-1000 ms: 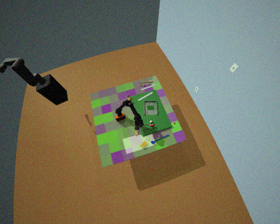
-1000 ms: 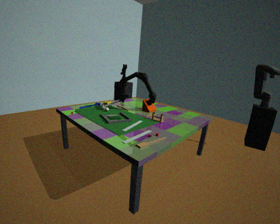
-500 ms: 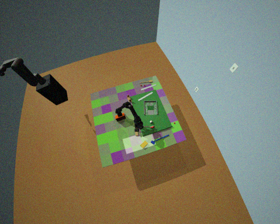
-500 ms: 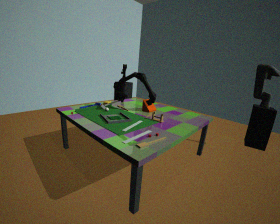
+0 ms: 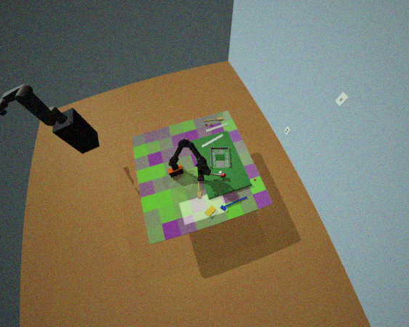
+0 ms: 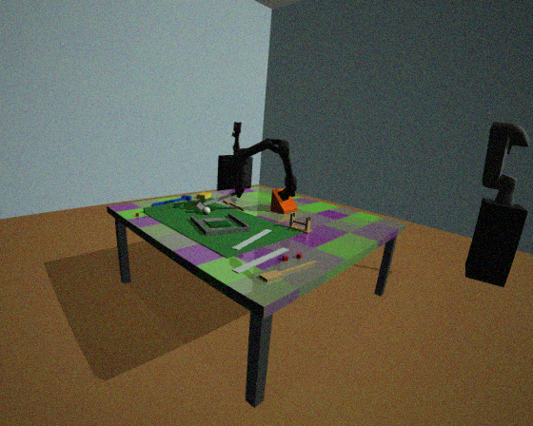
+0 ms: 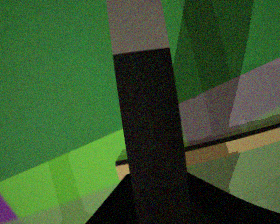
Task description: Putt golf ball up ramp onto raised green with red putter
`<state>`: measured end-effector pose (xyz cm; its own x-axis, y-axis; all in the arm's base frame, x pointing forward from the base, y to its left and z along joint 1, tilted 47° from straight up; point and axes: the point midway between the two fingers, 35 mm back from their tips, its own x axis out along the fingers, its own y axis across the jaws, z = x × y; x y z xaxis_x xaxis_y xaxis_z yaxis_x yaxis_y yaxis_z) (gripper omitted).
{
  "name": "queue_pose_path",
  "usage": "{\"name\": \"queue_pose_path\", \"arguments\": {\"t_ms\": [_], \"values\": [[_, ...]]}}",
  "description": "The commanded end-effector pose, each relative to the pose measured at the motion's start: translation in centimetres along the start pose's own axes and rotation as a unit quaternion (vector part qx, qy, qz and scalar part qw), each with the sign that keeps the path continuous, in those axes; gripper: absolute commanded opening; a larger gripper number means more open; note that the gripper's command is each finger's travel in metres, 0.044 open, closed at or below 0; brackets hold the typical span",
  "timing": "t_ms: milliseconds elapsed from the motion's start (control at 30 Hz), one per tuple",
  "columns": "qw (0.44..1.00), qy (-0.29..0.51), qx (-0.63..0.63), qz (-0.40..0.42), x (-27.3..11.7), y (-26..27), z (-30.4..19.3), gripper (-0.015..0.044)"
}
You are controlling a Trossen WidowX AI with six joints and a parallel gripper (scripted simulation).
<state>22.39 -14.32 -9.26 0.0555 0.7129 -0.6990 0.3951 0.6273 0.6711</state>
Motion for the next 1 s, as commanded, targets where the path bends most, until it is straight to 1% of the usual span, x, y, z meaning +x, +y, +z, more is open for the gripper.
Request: {"name": "queue_pose_path", "arguments": {"t_ms": [0, 167, 500, 567, 600, 967], "values": [[1.0, -0.002, 0.004, 0.005, 0.3, 2.4, -0.5, 0.0], [1.0, -0.002, 0.005, 0.005, -0.6, 2.4, -0.4, 0.0], [1.0, -0.002, 0.005, 0.004, -5.6, 2.3, -0.6, 0.0], [1.0, -0.002, 0.005, 0.004, -5.7, 2.3, -0.6, 0.0], [1.0, -0.002, 0.008, 0.006, -4.9, 2.3, -0.5, 0.0], [1.0, -0.002, 0.008, 0.006, -4.9, 2.3, -0.5, 0.0]]}}
